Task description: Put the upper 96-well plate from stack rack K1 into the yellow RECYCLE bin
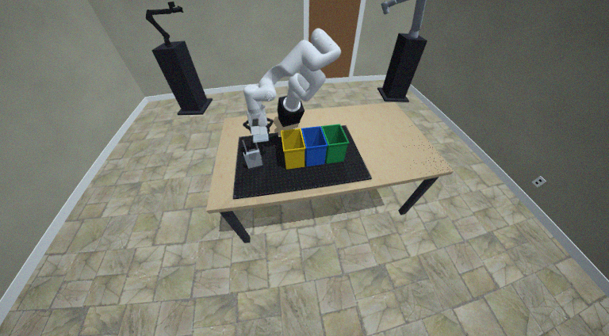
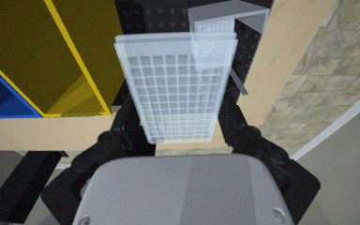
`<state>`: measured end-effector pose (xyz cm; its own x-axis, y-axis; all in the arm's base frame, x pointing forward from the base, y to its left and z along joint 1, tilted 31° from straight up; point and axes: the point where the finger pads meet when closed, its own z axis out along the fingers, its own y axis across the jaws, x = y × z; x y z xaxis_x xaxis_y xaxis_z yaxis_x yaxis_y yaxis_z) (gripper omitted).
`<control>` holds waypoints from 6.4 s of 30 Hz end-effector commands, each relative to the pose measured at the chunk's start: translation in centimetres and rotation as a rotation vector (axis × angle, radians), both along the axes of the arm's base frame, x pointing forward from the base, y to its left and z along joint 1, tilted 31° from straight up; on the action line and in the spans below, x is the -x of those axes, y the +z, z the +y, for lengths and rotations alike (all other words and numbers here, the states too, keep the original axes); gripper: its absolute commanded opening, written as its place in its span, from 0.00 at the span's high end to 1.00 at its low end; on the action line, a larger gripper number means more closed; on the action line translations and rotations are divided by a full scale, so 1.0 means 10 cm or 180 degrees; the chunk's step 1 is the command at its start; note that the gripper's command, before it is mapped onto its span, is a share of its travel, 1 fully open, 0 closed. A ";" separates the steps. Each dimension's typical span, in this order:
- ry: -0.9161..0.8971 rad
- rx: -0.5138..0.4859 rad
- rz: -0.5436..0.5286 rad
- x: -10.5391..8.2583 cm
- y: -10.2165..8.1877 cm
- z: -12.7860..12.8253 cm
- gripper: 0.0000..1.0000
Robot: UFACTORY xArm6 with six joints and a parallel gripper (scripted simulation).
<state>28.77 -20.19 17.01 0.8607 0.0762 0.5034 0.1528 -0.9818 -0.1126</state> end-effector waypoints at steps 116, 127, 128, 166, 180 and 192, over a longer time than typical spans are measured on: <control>-0.0005 0.0008 -0.0007 -0.02 0.04 1.86 1.00; -0.0005 0.0008 -0.0007 -0.02 0.04 1.86 1.00; -0.0005 0.0008 -0.0007 -0.02 0.04 1.86 1.00; -0.0005 0.0007 -0.0007 -0.04 0.00 1.87 1.00; -0.0005 0.0007 -0.0007 -0.05 -0.02 1.87 1.00; -0.0005 0.0007 -0.0007 -0.06 -0.03 1.87 1.00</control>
<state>29.26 -1.47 16.58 0.8611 0.0758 0.5027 0.1513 -0.9822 -0.1110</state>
